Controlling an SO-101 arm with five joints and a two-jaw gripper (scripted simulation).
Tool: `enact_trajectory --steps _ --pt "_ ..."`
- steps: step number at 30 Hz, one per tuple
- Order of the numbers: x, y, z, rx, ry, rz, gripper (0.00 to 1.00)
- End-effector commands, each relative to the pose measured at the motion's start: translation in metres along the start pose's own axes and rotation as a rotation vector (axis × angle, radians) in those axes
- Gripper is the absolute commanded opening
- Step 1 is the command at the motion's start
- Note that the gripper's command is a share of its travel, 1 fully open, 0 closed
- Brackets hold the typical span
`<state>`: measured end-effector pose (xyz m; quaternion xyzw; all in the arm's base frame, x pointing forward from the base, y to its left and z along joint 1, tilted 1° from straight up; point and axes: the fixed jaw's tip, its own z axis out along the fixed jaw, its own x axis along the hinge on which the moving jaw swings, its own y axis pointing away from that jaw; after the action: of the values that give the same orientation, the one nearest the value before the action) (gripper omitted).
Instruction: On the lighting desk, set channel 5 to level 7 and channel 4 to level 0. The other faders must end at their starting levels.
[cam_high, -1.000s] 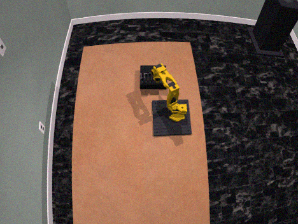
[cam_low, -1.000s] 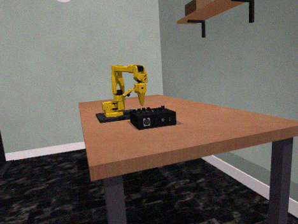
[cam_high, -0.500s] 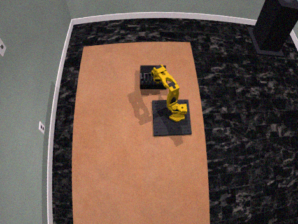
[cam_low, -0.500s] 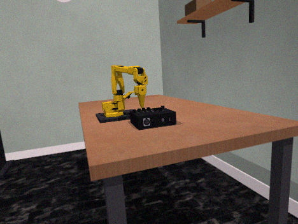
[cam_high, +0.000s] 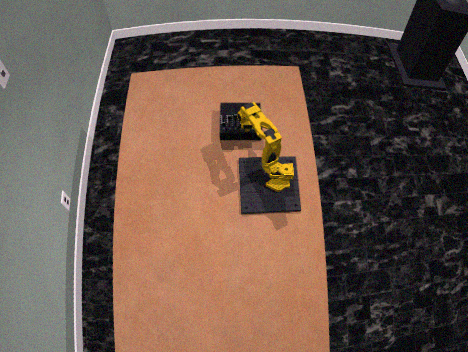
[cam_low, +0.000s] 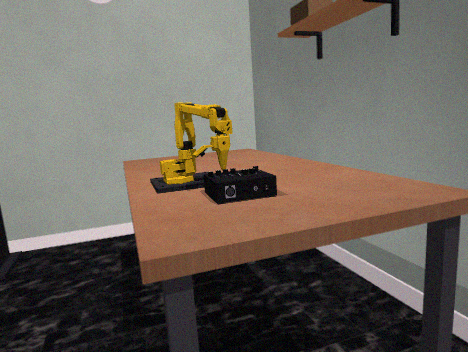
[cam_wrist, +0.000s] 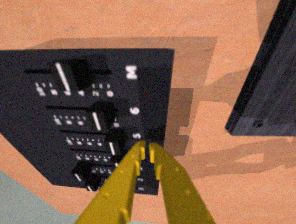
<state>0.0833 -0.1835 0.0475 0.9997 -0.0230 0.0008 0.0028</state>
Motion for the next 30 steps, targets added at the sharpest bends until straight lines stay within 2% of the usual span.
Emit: enact_trajectory --steps 1,30 --pt "0.0005 -0.0035 0.0052 0.020 -0.010 -0.003 0.00" --pt "-0.0002 -0.0015 0.0078 0.020 -0.010 -0.003 0.00"
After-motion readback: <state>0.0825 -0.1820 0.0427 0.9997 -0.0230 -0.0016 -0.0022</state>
